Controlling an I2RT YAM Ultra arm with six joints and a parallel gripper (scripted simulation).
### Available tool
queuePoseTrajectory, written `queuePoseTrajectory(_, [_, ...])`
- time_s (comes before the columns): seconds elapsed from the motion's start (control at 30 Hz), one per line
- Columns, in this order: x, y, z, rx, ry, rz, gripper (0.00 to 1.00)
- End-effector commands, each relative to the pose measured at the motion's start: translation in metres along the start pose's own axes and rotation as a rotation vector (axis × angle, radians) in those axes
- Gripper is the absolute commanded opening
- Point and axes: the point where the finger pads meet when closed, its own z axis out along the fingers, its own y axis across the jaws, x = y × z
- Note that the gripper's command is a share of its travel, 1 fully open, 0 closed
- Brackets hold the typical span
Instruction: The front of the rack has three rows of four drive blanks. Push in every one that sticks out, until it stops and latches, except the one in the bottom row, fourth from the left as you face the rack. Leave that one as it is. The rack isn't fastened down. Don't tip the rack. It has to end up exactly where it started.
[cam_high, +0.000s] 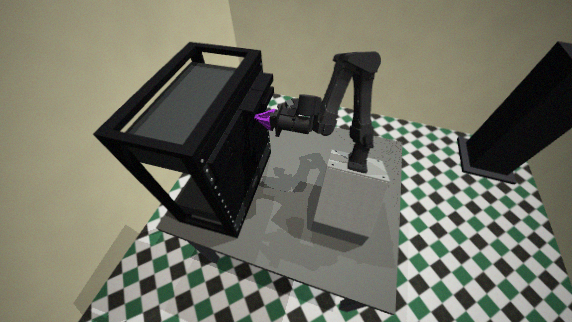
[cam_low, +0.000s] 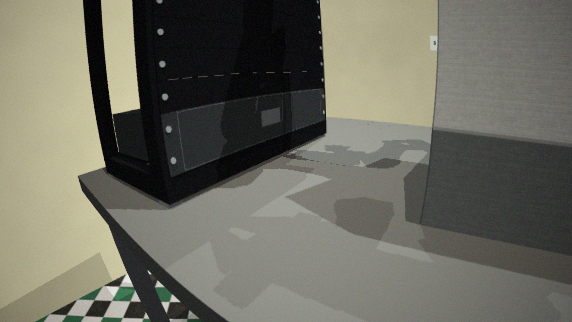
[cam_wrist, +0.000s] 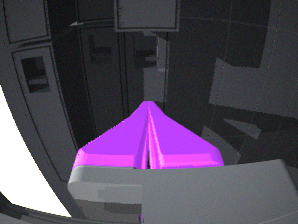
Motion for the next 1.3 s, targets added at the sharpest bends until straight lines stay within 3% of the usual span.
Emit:
queuePoseTrajectory(0.0, [0.0022,0.0214,0.0124,-0.039,0.013,0.006,0.0])
queuePoseTrajectory(1.27, [-0.0049,0.0261,0.0186,-0.041,0.006,0.01,0.0])
